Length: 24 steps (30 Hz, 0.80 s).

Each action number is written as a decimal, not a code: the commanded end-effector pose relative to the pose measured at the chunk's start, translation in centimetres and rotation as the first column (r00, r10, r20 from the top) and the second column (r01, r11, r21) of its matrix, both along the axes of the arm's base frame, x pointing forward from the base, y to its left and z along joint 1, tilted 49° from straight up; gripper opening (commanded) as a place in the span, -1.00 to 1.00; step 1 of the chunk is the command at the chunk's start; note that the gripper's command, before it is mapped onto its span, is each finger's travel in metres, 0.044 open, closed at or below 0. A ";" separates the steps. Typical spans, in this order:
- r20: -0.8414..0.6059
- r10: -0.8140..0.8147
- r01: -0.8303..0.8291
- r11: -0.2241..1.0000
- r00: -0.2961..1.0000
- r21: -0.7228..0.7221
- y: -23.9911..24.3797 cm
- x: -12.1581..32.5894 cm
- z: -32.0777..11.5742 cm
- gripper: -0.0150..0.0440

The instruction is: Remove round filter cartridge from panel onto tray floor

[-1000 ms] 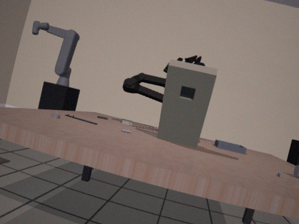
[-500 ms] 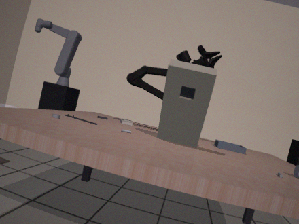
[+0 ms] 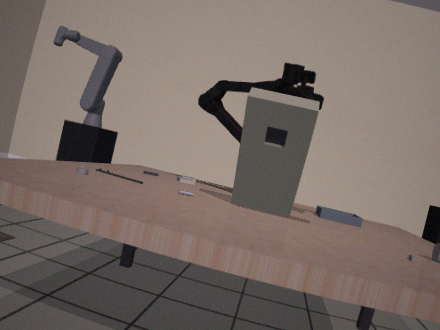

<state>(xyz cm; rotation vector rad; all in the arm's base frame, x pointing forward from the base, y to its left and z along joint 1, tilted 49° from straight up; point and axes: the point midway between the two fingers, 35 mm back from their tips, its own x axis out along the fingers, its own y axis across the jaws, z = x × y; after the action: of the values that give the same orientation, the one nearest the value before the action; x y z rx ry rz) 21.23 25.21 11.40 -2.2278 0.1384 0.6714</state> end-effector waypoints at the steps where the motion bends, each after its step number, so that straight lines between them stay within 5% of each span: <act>1: 0.075 -0.293 0.299 0.949 0.953 -0.103 -4.9 3.9 0.8 -0.13; 5: 0.150 -0.435 0.457 0.875 0.888 -0.162 -8.1 5.7 1.7 -0.13; 24: 0.144 -0.438 0.458 0.874 0.887 -0.162 -8.4 6.7 1.1 -0.13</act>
<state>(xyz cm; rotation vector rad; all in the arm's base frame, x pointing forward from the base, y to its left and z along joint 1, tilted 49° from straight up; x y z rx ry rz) 27.60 16.91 12.77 -2.2869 0.6727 0.2864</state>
